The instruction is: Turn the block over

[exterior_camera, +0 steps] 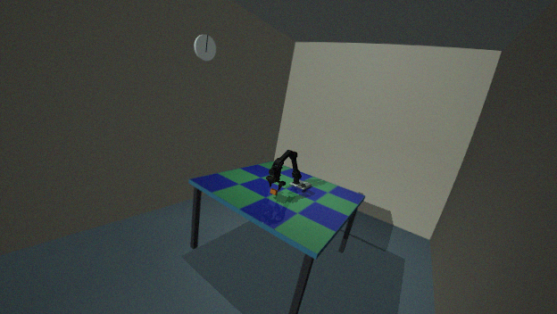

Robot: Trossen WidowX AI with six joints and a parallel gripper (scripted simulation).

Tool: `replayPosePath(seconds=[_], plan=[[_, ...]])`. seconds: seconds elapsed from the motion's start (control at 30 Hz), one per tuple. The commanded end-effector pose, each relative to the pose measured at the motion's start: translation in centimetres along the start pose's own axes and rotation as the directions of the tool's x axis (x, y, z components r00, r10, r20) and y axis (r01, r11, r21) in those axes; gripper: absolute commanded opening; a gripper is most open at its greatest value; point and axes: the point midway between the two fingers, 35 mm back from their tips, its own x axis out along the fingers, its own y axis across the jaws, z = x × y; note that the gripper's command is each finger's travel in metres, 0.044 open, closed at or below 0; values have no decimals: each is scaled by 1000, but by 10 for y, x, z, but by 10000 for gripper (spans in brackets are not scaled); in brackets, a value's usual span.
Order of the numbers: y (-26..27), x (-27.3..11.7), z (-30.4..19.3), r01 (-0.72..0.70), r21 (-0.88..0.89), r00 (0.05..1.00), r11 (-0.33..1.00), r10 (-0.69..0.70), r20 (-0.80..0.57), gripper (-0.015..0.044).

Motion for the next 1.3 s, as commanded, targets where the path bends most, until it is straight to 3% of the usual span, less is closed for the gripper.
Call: replayPosePath(seconds=[0.0, 0.3, 0.5, 1.2, 1.27], plan=[[1, 10, -1, -4, -7, 1000, 1000, 3, -9, 440], [1, 22, -1, -3, -7, 1000, 1000, 3, -9, 440], [1, 22, -1, -3, -7, 1000, 1000, 3, -9, 282], [1, 22, -1, -3, -7, 1000, 1000, 3, -9, 143], [1, 18, -1, -3, -7, 1000, 1000, 3, -9, 90]])
